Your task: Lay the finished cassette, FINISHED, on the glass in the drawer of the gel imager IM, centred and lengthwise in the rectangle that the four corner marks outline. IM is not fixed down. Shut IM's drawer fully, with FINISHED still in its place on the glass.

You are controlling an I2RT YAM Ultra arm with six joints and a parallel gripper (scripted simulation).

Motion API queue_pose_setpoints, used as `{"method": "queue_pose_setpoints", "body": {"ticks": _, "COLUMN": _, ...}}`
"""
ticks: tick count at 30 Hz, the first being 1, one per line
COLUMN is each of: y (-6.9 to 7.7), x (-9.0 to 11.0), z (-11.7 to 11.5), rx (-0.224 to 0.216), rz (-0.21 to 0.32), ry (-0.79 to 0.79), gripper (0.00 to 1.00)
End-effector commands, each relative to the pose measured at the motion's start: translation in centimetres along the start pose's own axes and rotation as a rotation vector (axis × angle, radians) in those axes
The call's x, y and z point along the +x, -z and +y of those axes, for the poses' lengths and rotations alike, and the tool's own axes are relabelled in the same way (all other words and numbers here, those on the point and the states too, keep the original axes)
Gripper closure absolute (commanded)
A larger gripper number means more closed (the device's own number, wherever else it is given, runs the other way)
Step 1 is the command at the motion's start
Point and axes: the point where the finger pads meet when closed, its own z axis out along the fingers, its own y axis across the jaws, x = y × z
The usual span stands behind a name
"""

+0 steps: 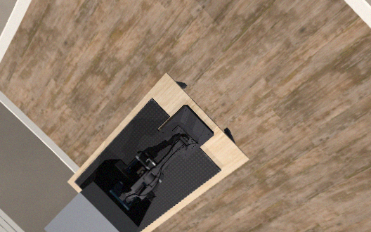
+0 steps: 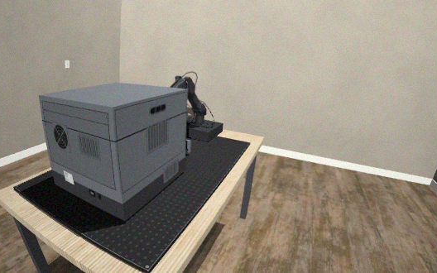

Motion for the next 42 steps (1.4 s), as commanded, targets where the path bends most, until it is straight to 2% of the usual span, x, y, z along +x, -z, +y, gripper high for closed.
{"method": "queue_pose_setpoints", "body": {"ticks": 1, "y": 1.2, "x": -0.4, "z": -0.8, "rx": 0.022, "rz": -0.015, "ry": -0.010, "gripper": 0.09}}
{"method": "queue_pose_setpoints", "body": {"ticks": 2, "y": 1.6, "x": -0.4, "z": -0.9, "rx": 0.031, "rz": -0.015, "ry": -0.010, "gripper": 0.09}}
{"method": "queue_pose_setpoints", "body": {"ticks": 5, "y": 1.2, "x": -0.4, "z": 0.3, "rx": 0.002, "rz": -0.016, "ry": -0.011, "gripper": 0.09}}
{"method": "queue_pose_setpoints", "body": {"ticks": 12, "y": 1.2, "x": -0.4, "z": 0.1, "rx": 0.015, "rz": -0.015, "ry": -0.010, "gripper": 0.09}}
{"method": "queue_pose_setpoints", "body": {"ticks": 13, "y": 0.5, "x": -0.4, "z": 0.4, "rx": 0.003, "rz": -0.016, "ry": -0.011, "gripper": 0.09}}
{"method": "queue_pose_setpoints", "body": {"ticks": 17, "y": 1.2, "x": -0.5, "z": 0.0, "rx": 0.023, "rz": -0.015, "ry": -0.010, "gripper": 0.09}}
{"method": "queue_pose_setpoints", "body": {"ticks": 19, "y": 0.9, "x": 0.0, "z": -0.1, "rx": 0.018, "rz": -0.006, "ry": -0.008, "gripper": 0.09}}
{"method": "queue_pose_setpoints", "body": {"ticks": 29, "y": 1.2, "x": -0.5, "z": 0.0, "rx": 0.028, "rz": -0.015, "ry": -0.010, "gripper": 0.09}}
{"method": "queue_pose_setpoints", "body": {"ticks": 31, "y": 1.1, "x": -0.5, "z": 0.3, "rx": 0.018, "rz": -0.015, "ry": -0.010, "gripper": 0.09}}
{"method": "queue_pose_setpoints", "body": {"ticks": 33, "y": 0.5, "x": -0.5, "z": 0.4, "rx": 0.010, "rz": -0.016, "ry": -0.010, "gripper": 0.09}}
{"method": "queue_pose_setpoints", "body": {"ticks": 41, "y": 0.8, "x": -0.1, "z": 0.1, "rx": 0.018, "rz": -0.006, "ry": -0.008, "gripper": 0.09}}
{"method": "queue_pose_setpoints", "body": {"ticks": 42, "y": 0.9, "x": -0.5, "z": 0.2, "rx": 0.022, "rz": -0.015, "ry": -0.010, "gripper": 0.09}}
